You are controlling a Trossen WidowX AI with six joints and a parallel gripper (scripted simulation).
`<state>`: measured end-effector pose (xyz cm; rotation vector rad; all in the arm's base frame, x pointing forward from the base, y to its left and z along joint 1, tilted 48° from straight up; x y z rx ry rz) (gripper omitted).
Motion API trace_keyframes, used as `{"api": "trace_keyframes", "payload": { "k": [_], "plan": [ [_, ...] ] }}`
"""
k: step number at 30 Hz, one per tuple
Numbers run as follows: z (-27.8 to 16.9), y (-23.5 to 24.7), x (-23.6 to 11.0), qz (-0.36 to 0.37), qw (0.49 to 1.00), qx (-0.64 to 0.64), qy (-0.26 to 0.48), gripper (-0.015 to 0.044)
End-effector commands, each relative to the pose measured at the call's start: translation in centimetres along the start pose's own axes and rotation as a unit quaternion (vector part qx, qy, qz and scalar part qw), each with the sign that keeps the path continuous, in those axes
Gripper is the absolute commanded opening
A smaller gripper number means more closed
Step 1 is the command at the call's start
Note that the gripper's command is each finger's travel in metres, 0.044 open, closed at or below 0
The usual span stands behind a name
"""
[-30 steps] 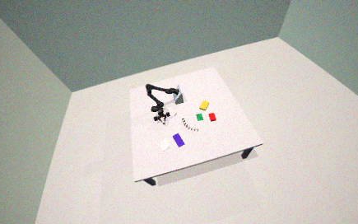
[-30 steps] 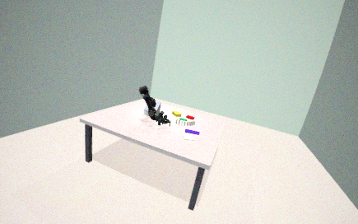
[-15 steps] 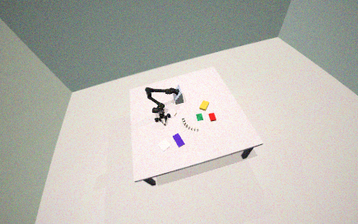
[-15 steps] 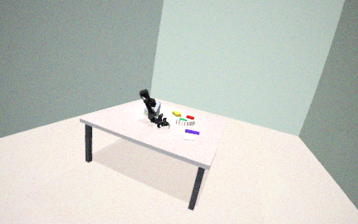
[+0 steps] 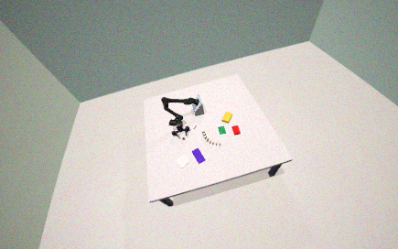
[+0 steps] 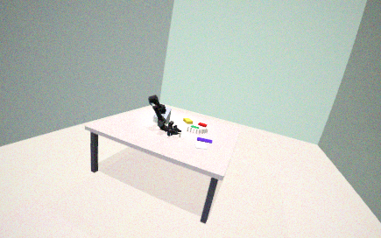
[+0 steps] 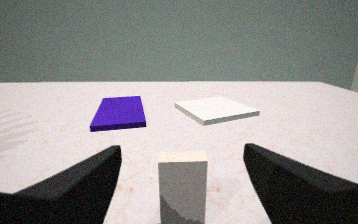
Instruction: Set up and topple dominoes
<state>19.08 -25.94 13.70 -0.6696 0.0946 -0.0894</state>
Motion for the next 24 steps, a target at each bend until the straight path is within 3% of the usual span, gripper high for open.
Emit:
{"api": "trace_keyframes", "payload": {
  "k": [1, 5, 10, 18, 24],
  "plan": [
    [0.0, -0.1, 0.0, 0.000, 1.000, -0.005, -0.002, 0.0440],
    [0.7, 0.0, 0.1, 0.000, 1.000, -0.004, -0.002, 0.0440],
    [4.8, 0.8, 0.0, -0.001, 1.000, 0.000, -0.001, 0.0440],
    [4.9, 0.8, 0.1, -0.001, 1.000, 0.002, 0.001, 0.0440],
    [6.2, 0.0, 5.6, -0.004, 0.993, 0.083, 0.087, 0.0440]
  ]
}}
Point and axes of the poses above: the point midway between the two fingers, 35 mm back from their tips, its own x axis out along the fingers, its own y axis across the jaws, z = x × y, the point moved 8 cm from there along -x, back along the fingers, and after that the axes turned 10 degrees about x, right-handed, at the moved point
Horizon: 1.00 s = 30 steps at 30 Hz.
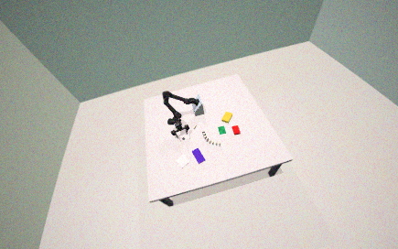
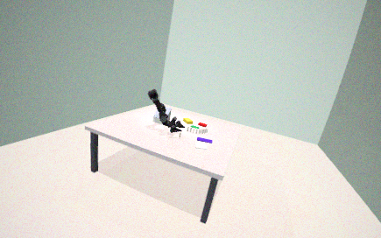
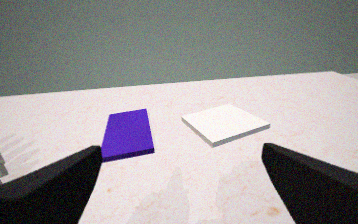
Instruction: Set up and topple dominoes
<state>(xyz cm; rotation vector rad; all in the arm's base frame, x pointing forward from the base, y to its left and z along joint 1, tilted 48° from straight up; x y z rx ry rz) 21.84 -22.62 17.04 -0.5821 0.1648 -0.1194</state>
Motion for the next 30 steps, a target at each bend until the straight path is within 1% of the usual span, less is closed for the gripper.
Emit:
{"api": "trace_keyframes", "payload": {
  "k": [1, 5, 8, 10, 11, 13, 14, 22, 24, 30],
  "plan": [
    [1.9, -0.5, 4.4, -0.006, 0.995, 0.064, 0.076, 0.0440],
    [3.4, 0.3, 7.9, -0.018, 0.967, 0.147, 0.206, 0.0440],
    [4.5, 1.2, 9.3, -0.034, 0.931, 0.180, 0.316, 0.0440],
    [5.4, 1.7, 9.9, -0.053, 0.904, 0.181, 0.385, 0.0440],
    [6.1, 1.6, 10.3, -0.071, 0.897, 0.176, 0.399, 0.0440],
    [6.6, 1.9, 10.3, -0.079, 0.884, 0.171, 0.428, 0.0440],
    [7.3, 1.7, 10.7, -0.100, 0.877, 0.162, 0.441, 0.0440],
    [9.0, 2.6, 10.0, -0.128, 0.821, 0.105, 0.546, 0.0440],
    [10.0, 2.6, 10.0, -0.150, 0.807, 0.081, 0.565, 0.0440],
    [11.5, 3.0, 8.7, -0.160, 0.764, 0.016, 0.625, 0.0440]
  ]
}}
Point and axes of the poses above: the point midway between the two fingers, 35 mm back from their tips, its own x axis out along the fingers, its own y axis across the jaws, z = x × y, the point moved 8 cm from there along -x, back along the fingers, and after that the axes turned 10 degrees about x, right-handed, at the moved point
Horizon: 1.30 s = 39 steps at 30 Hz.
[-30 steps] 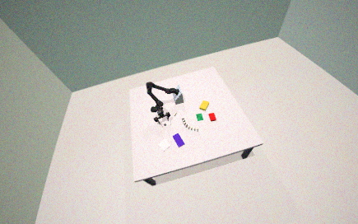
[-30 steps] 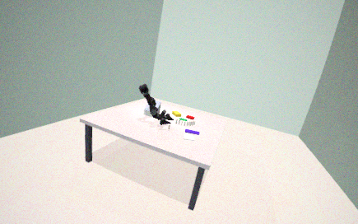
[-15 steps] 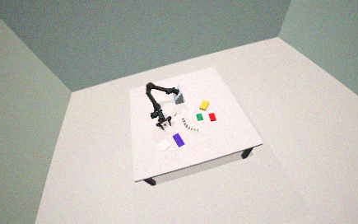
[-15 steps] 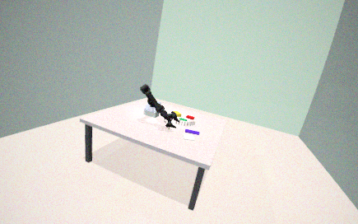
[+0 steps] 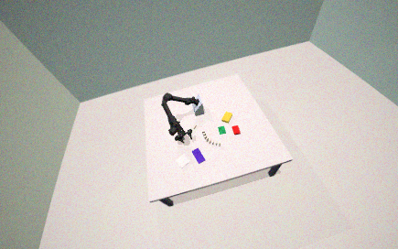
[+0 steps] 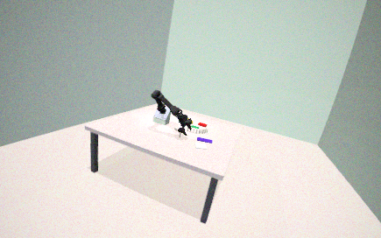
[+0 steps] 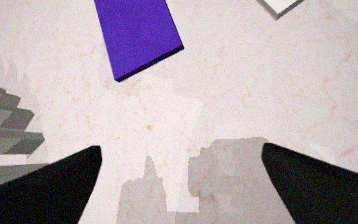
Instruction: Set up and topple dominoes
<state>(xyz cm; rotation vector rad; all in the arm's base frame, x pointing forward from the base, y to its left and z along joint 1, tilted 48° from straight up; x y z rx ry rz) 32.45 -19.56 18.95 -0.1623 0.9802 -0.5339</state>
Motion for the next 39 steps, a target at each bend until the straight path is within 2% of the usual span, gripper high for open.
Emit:
{"api": "trace_keyframes", "payload": {
  "k": [1, 4, 23, 32, 39],
  "plan": [
    [2.4, 2.0, -5.9, -0.193, 0.957, -0.089, 0.197, 0.0440],
    [2.1, 2.1, -6.6, -0.203, 0.946, -0.113, 0.224, 0.0440],
    [2.1, 2.1, -6.6, -0.203, 0.946, -0.113, 0.224, 0.0440],
    [-0.2, -0.8, -1.5, -0.205, 0.946, -0.114, 0.224, 0.0440],
    [-0.4, -0.8, -1.3, -0.205, 0.946, -0.114, 0.224, 0.0440]
  ]
}}
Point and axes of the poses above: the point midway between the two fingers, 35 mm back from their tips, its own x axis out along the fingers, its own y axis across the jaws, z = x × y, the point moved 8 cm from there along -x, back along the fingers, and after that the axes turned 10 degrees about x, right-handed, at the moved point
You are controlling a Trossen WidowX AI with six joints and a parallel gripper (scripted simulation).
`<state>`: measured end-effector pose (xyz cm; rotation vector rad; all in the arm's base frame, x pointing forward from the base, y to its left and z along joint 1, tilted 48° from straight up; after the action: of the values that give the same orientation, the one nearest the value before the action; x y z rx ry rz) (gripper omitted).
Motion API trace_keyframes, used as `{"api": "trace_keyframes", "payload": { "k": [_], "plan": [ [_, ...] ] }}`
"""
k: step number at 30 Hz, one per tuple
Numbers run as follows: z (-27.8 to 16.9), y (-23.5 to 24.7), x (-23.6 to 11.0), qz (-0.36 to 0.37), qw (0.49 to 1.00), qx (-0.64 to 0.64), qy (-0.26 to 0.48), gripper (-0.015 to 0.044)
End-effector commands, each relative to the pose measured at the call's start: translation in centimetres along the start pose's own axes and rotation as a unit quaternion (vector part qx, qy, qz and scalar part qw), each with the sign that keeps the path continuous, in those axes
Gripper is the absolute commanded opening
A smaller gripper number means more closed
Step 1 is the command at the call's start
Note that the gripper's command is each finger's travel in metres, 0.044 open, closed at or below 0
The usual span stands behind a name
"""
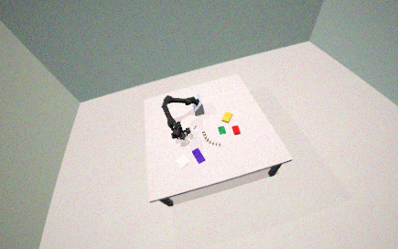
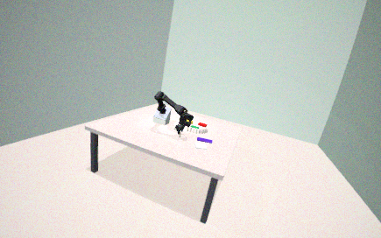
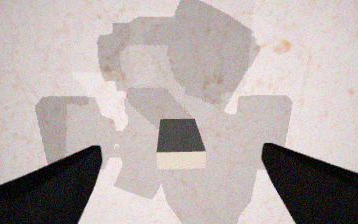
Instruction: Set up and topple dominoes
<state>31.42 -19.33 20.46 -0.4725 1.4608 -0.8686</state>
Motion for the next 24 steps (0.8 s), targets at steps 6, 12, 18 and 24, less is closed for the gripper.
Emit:
{"api": "trace_keyframes", "payload": {
  "k": [6, 12, 18, 24],
  "plan": [
    [-0.2, 0.1, 1.5, 0.001, 1.000, -0.003, 0.001, 0.0440],
    [-0.2, 0.1, 1.9, 0.001, 1.000, -0.003, 0.001, 0.0414],
    [-0.2, 0.1, 1.9, 0.001, 1.000, -0.003, 0.001, 0.0256],
    [-0.2, 0.1, 1.9, 0.001, 1.000, -0.003, 0.001, 0.0107]
  ]
}}
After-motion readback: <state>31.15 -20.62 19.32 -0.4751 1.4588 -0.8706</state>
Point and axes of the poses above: the point midway between the two fingers, 35 mm back from their tips, its own x axis out along the fingers, its own y axis across the jaws, z = x × y, the point moved 8 cm from there along -x, back along the fingers, and after that the axes turned 10 degrees about x, right-handed, at the moved point
